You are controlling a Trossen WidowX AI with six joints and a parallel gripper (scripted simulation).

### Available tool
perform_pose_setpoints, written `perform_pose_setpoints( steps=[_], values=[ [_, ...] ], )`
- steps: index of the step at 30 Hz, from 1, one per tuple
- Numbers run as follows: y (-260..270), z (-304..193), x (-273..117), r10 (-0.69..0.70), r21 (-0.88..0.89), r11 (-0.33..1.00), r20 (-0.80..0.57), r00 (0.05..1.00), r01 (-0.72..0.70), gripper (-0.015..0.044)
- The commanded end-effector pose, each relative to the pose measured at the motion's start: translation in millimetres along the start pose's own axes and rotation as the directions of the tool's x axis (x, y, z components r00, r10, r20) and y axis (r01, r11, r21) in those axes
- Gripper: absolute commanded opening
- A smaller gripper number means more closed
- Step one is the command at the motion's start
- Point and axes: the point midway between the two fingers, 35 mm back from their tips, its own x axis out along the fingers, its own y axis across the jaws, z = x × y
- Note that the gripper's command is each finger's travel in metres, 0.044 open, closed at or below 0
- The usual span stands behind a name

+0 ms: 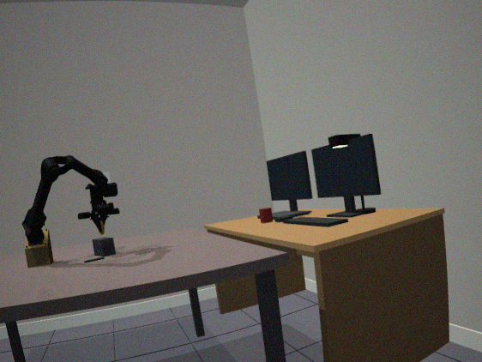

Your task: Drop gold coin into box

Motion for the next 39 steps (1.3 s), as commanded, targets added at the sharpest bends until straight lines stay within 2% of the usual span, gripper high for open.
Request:
perform_pose_setpoints(
  steps=[1,33,39],
  values=[
    [-2,0,3,-0.002,-0.008,1.000,0.002,1.000,0.002,0.0000],
    [-2,0,17,-0.002,-0.008,1.000,0.003,1.000,0.002,0.0000],
    [-1,0,15,0.001,-0.002,1.000,-0.001,1.000,-0.001,0.0158]
  ],
)
